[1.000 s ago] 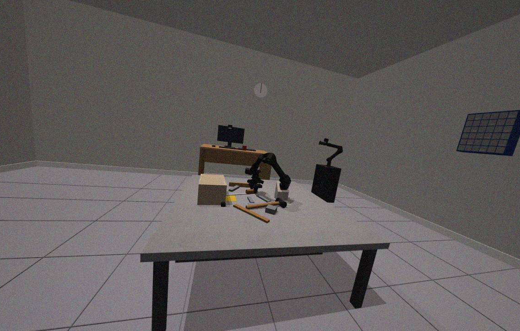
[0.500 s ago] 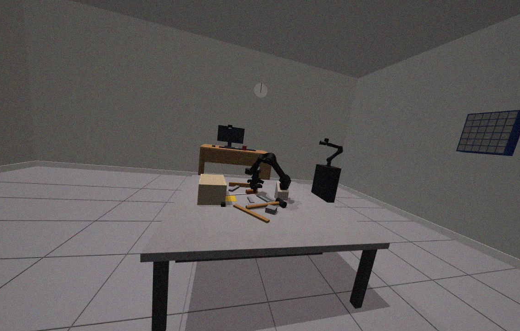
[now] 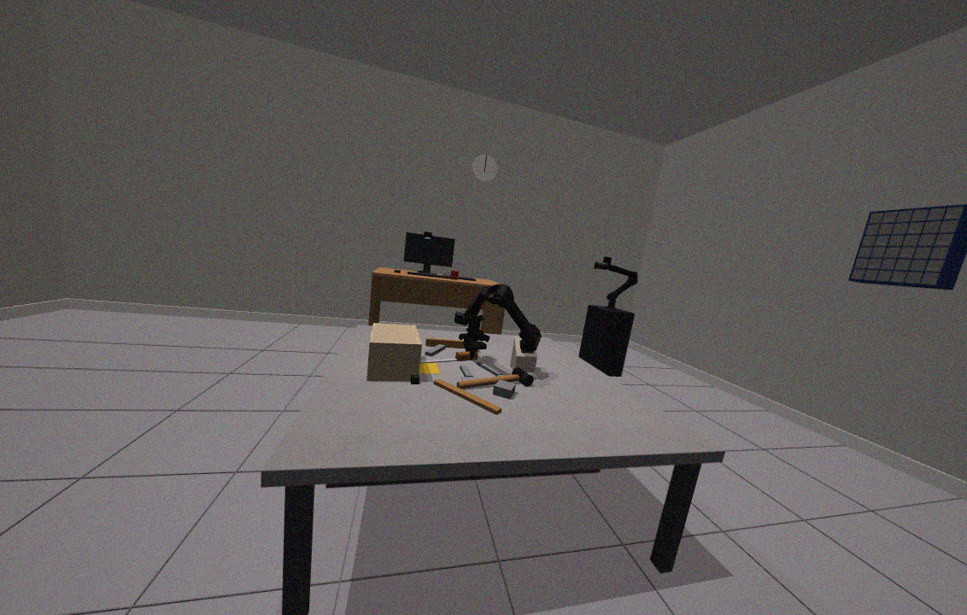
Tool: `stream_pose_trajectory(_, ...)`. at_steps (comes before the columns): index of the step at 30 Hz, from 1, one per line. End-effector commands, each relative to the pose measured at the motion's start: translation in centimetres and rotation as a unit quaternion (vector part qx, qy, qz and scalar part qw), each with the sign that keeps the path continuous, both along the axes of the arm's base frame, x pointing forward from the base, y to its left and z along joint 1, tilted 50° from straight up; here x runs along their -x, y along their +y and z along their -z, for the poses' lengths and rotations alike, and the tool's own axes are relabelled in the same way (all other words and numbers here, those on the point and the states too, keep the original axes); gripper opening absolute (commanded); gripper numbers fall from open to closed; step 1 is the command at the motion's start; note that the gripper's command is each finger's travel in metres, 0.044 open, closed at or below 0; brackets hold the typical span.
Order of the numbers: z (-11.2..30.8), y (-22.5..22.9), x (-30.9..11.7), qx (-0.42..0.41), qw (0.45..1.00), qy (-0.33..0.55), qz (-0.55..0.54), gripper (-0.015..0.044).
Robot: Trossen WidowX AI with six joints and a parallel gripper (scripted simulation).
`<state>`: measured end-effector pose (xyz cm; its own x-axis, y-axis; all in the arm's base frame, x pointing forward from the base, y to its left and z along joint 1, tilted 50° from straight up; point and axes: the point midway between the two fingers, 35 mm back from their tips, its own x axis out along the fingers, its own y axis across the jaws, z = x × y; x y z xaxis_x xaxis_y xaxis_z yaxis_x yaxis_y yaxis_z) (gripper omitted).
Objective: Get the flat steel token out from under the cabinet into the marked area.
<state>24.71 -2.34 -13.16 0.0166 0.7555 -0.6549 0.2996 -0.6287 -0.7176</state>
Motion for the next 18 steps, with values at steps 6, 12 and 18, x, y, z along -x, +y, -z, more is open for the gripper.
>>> stream_pose_trajectory(6,-0.4,0.3,-1.9,0.001,1.000,-0.002,0.000,0.0000)
stream_pose_trajectory(12,-0.7,0.5,-2.9,0.000,1.000,-0.002,0.000,0.0000)
stream_pose_trajectory(18,-0.9,0.7,-3.8,0.000,1.000,-0.002,0.000,0.0000)
